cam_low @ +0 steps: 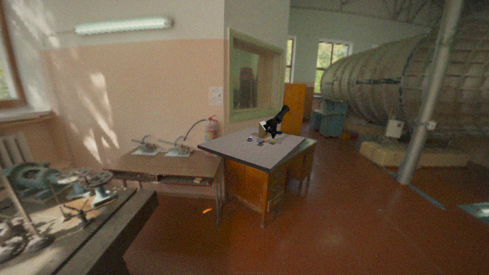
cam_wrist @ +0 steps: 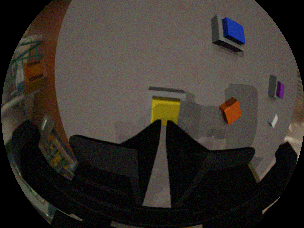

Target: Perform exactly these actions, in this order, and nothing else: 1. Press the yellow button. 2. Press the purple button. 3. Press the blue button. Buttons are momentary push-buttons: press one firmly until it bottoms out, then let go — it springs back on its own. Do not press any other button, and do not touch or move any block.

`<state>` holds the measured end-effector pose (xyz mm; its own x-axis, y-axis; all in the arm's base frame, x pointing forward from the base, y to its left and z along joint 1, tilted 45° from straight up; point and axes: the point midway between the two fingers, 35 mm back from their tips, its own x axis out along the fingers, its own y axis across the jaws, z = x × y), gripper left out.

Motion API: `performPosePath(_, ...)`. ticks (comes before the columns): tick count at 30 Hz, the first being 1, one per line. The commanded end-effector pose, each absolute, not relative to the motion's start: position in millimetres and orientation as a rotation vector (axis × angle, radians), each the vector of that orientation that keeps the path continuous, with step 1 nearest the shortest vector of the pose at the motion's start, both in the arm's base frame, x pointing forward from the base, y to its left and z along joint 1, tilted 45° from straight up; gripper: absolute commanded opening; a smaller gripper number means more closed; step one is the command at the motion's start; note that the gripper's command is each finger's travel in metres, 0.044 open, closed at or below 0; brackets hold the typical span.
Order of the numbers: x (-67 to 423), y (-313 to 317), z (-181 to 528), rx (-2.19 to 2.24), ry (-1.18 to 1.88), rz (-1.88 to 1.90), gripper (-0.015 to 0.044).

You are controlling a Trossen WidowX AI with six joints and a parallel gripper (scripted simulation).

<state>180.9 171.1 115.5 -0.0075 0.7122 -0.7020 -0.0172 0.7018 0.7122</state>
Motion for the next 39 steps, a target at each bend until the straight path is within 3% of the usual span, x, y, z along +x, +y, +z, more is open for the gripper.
performPosePath(1, 180, 171, 113, 0.606, 1.487, 0.627, 0.0020)
performPosePath(39, 179, 194, 90, 0.608, 1.487, 0.629, 0.0020)
